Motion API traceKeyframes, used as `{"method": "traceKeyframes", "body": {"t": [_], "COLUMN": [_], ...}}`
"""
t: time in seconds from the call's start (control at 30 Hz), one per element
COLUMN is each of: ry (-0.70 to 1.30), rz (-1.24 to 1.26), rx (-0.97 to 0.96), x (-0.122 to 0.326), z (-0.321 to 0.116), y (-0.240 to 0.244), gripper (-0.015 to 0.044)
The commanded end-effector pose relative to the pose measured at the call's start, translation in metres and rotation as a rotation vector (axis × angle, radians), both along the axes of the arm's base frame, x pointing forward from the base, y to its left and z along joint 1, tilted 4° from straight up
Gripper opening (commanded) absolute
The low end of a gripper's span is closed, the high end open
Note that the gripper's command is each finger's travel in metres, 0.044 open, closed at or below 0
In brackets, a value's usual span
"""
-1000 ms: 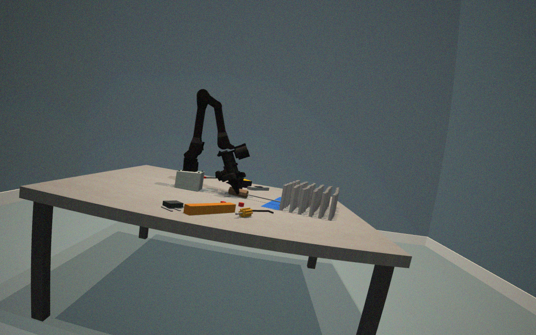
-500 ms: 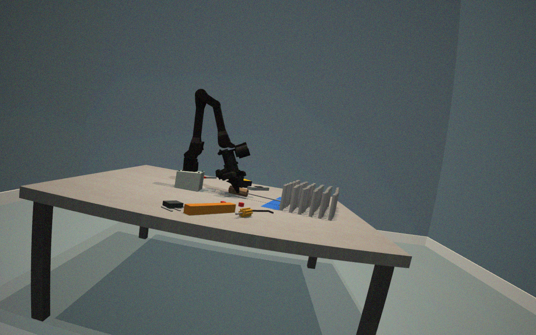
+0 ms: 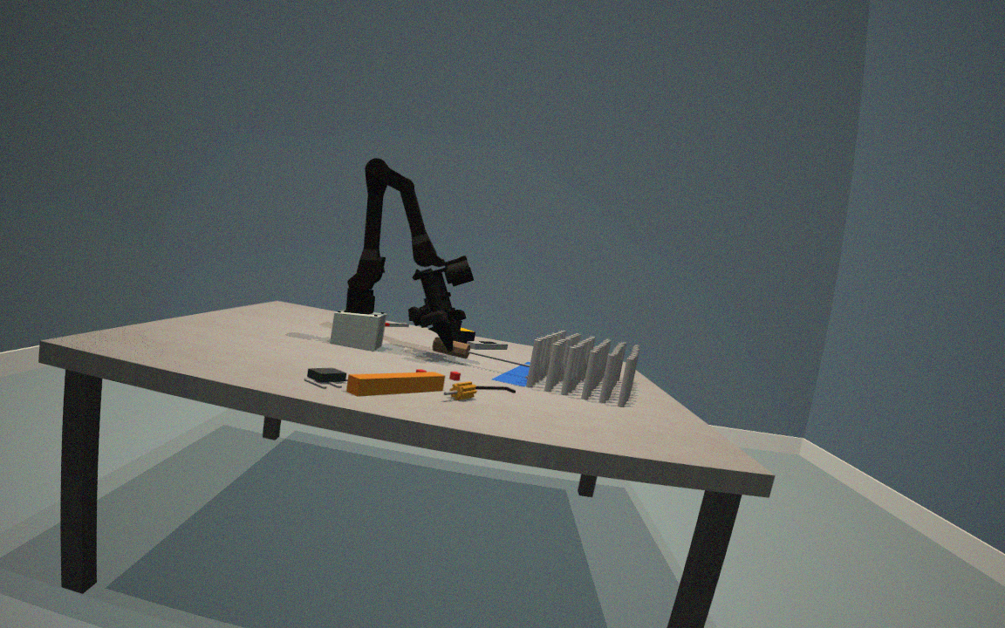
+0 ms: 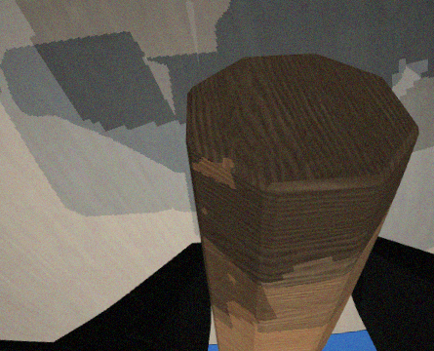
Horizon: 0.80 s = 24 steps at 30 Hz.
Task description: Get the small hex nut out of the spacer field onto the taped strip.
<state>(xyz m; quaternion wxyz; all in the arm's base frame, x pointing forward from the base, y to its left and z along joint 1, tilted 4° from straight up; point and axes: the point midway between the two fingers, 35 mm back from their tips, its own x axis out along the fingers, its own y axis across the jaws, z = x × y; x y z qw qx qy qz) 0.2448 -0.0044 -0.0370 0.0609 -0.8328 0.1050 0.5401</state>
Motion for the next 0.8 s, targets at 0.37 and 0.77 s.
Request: {"method": "traceKeyframes", "body": {"t": [0.37, 0.77], "ry": [-0.021, -0.021], "rz": [-0.003, -0.003], "rx": [-0.001, 0.0], "x": [-0.017, -0.03], "z": [0.012, 0.024], "y": [0.005, 0.01], "gripper": [0.0, 0.0]}}
